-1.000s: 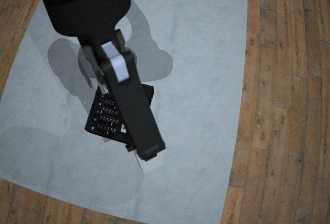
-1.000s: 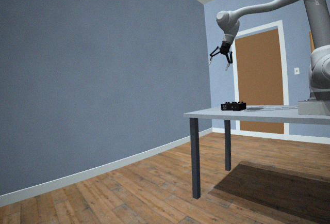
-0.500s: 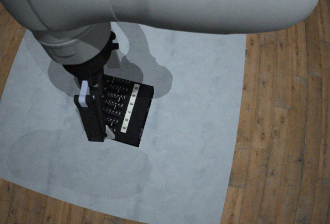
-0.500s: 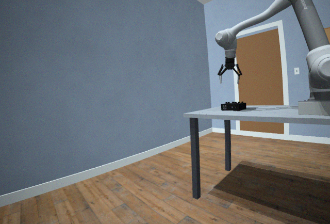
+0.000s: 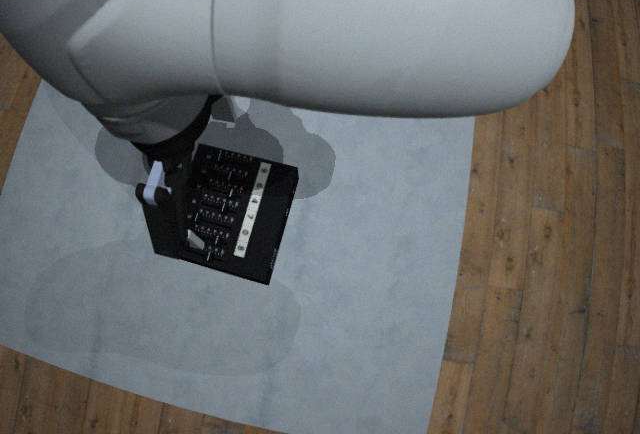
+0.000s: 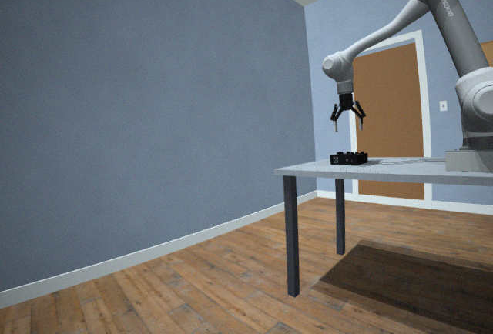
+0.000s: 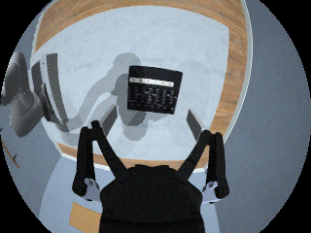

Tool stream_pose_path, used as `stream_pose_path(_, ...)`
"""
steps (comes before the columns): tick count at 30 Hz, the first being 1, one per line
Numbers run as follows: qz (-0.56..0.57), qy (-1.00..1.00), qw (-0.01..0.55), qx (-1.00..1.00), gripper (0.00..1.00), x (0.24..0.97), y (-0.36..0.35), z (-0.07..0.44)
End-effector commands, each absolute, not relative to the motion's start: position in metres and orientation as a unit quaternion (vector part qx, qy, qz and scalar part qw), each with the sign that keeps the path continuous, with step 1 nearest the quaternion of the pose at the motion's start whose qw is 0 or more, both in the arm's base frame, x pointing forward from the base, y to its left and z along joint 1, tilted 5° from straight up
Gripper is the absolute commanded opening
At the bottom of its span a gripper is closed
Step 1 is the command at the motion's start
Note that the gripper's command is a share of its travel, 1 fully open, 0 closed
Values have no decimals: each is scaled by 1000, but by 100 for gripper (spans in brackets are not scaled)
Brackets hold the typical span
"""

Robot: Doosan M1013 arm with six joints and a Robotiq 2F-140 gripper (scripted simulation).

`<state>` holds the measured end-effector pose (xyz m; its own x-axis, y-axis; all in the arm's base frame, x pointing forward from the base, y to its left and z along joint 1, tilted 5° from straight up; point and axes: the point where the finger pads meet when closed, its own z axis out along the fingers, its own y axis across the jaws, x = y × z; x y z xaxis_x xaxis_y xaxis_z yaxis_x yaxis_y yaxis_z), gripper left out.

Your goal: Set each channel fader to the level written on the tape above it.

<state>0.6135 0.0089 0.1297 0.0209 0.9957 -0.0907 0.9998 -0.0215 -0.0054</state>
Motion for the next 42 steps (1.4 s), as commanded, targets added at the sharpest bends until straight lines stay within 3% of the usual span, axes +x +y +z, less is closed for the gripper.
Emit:
stream_pose_path(1,-34,699,30,714,100,614,9,130)
stream_pose_path(5,-35,695,30,717,100,612,4,126)
stream_pose_path(11,-40,651,27,758,100,595,-53,81)
stream_pose_path(42,-41,650,27,758,100,595,-54,80)
